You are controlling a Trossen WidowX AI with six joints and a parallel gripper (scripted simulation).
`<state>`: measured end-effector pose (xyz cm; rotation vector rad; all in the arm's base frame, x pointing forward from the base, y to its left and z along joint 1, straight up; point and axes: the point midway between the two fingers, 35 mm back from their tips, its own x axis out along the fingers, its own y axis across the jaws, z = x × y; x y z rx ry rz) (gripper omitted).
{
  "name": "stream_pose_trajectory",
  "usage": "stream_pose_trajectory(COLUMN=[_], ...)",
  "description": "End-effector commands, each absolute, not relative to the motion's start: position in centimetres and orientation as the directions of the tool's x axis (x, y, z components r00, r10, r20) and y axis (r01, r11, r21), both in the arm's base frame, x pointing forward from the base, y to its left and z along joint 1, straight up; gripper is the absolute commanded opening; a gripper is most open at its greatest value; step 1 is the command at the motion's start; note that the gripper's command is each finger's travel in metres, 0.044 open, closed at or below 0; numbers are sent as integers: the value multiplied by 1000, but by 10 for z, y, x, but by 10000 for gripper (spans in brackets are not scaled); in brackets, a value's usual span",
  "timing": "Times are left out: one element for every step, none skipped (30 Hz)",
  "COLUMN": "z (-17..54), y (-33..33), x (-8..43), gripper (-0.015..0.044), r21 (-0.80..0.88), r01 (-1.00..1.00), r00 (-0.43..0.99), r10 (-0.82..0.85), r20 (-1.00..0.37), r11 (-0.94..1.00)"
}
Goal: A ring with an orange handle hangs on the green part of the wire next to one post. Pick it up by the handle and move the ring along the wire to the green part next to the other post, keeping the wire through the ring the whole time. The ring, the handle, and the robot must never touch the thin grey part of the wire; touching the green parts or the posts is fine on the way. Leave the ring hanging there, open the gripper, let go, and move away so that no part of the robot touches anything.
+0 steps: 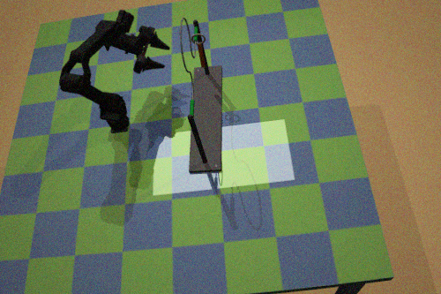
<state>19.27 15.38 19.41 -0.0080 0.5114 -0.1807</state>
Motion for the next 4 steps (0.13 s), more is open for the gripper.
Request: stream_pose_trajectory(z=[196, 196, 196, 196], y=[154, 154, 154, 154], x=[193, 193, 193, 193], gripper=[440, 440, 440, 440], r21=[-47, -47, -47, -47], r01=[174, 174, 174, 174], r00=[858, 858, 858, 858], r10=[-175, -175, -175, -175], r20=[-483, -483, -483, -483], r11=[984, 984, 984, 984])
